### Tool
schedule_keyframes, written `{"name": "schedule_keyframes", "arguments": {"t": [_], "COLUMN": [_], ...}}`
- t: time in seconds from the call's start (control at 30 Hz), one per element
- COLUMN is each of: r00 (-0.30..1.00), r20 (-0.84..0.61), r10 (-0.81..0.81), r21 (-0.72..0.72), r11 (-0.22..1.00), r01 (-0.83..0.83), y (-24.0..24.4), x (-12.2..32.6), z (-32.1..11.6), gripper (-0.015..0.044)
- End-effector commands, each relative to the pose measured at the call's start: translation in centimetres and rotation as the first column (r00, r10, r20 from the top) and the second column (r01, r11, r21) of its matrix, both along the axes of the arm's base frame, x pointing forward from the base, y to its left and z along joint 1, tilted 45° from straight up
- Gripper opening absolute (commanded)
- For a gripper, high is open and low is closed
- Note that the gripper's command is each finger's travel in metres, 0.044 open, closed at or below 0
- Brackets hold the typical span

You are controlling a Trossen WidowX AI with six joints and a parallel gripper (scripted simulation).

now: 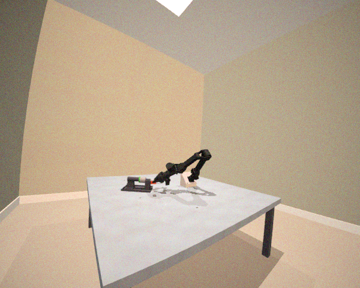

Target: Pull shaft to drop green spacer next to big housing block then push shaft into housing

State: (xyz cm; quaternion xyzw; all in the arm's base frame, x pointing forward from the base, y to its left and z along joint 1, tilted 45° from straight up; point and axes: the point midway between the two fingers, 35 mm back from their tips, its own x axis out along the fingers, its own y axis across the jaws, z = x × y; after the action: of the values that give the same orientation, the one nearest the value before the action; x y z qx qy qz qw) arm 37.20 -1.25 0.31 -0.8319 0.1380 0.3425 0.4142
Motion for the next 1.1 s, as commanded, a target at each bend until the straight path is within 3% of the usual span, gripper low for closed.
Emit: {"name": "schedule_keyframes", "arguments": {"t": [0.0, 1.07], "r00": [1.000, 1.000], "r20": [-0.006, -0.005], "r10": [-0.004, -0.004], "r21": [0.002, 0.002], "r11": [1.000, 1.000], "r01": [0.004, 0.004], "y": [0.0, 0.1], "x": [0.0, 1.2], "z": [-0.2, -1.4], "gripper": [0.0440, 0.0440]}}
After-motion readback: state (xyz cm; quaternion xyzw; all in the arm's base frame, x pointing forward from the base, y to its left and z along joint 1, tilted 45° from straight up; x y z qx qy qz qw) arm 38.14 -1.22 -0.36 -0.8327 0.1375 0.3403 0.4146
